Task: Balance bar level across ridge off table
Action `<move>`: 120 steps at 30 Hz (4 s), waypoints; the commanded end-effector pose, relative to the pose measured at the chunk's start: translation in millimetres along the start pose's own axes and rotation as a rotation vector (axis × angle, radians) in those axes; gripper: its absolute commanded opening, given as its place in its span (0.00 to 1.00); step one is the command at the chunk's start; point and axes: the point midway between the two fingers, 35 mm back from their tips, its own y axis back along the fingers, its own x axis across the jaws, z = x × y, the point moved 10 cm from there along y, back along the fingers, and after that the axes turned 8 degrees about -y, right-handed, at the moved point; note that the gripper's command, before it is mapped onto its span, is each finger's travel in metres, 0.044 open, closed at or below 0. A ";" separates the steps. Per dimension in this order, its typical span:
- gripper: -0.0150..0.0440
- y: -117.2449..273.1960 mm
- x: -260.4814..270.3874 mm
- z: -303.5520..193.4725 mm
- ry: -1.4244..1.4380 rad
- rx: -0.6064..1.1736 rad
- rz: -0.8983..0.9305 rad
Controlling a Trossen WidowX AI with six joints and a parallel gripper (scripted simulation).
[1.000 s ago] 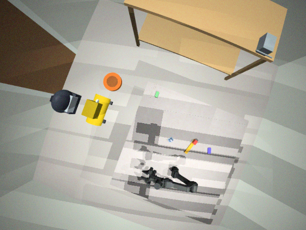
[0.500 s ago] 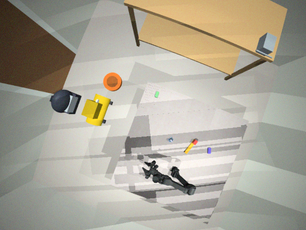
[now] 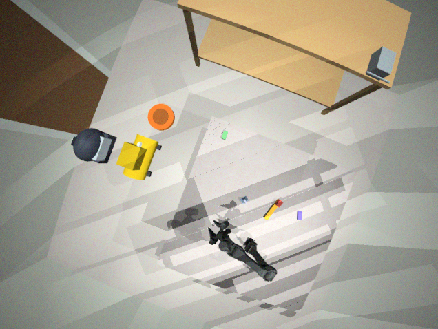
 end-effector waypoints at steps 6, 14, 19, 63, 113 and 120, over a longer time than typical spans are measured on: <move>0.79 -5.8 36.0 -0.3 -0.080 -0.082 0.099; 0.79 -7.4 68.5 3.4 -0.158 -0.156 0.185; 0.79 -7.2 89.0 7.3 -0.215 -0.208 0.238; 0.79 58.5 251.9 77.2 -0.819 -0.596 0.625; 0.79 170.4 322.6 205.7 -1.533 -0.818 0.820; 0.79 148.2 317.3 243.1 -1.533 -0.819 0.820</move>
